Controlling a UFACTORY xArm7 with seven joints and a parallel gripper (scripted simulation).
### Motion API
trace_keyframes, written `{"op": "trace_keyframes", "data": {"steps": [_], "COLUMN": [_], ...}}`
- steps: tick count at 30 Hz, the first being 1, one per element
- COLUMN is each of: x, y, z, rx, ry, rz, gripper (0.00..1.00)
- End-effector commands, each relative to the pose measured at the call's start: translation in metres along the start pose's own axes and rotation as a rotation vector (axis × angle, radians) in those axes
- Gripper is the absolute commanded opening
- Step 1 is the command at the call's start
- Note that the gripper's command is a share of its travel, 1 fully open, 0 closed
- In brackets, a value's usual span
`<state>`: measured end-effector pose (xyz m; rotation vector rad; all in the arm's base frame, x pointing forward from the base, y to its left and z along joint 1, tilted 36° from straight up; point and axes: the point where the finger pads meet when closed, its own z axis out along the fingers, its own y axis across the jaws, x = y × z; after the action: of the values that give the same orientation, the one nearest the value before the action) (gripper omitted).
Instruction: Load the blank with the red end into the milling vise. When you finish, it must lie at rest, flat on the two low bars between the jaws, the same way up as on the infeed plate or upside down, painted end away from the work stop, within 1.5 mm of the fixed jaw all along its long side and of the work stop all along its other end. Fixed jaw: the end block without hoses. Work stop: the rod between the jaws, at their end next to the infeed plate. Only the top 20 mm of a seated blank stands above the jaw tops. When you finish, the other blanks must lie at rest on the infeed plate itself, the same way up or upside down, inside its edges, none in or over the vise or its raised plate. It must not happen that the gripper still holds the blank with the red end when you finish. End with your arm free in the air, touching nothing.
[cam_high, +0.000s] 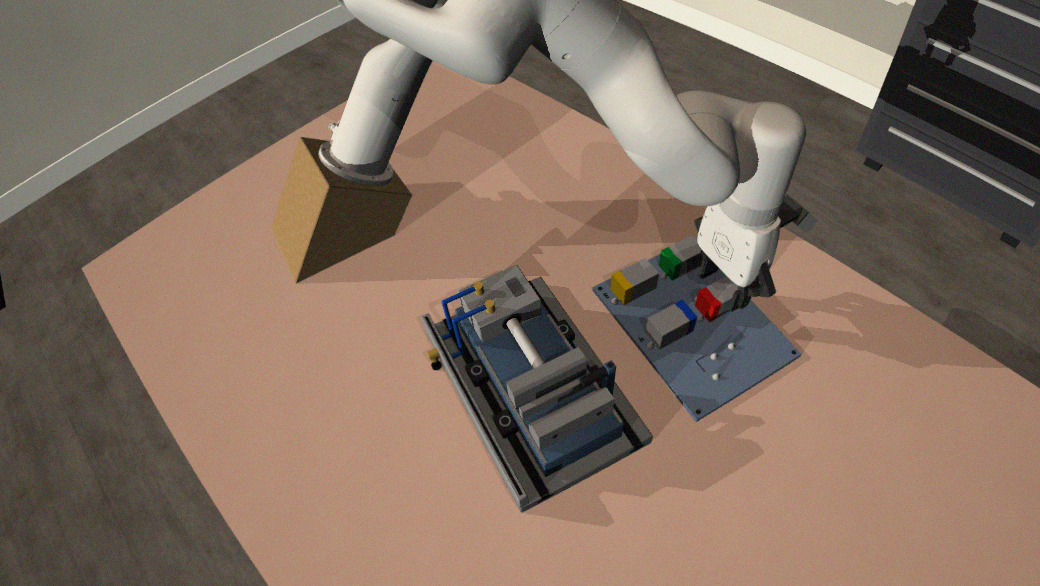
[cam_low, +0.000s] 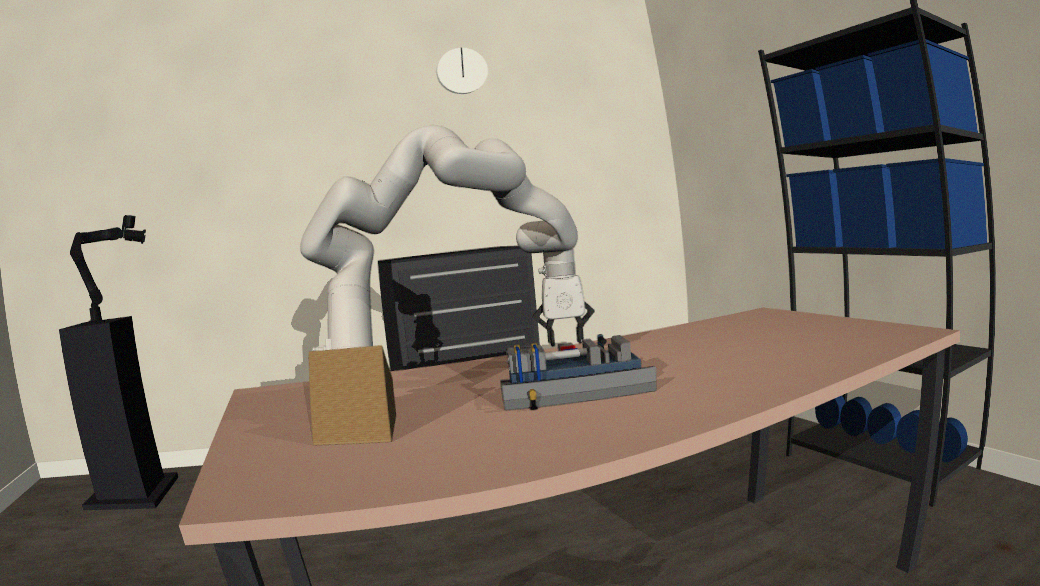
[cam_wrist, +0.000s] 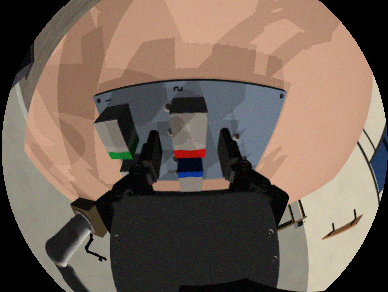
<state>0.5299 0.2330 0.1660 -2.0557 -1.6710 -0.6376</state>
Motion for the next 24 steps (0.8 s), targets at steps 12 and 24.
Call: {"op": "trace_keyframes", "data": {"steps": [12,24], "x": [0.0007,0.0007], "y": [0.0014,0.0014], "z": [0.0034,0.0078], "rx": [-0.004,-0.004], "ry": [0.002,0.002], "rz": [0.000,0.000], "gripper": [0.68,0.68]}}
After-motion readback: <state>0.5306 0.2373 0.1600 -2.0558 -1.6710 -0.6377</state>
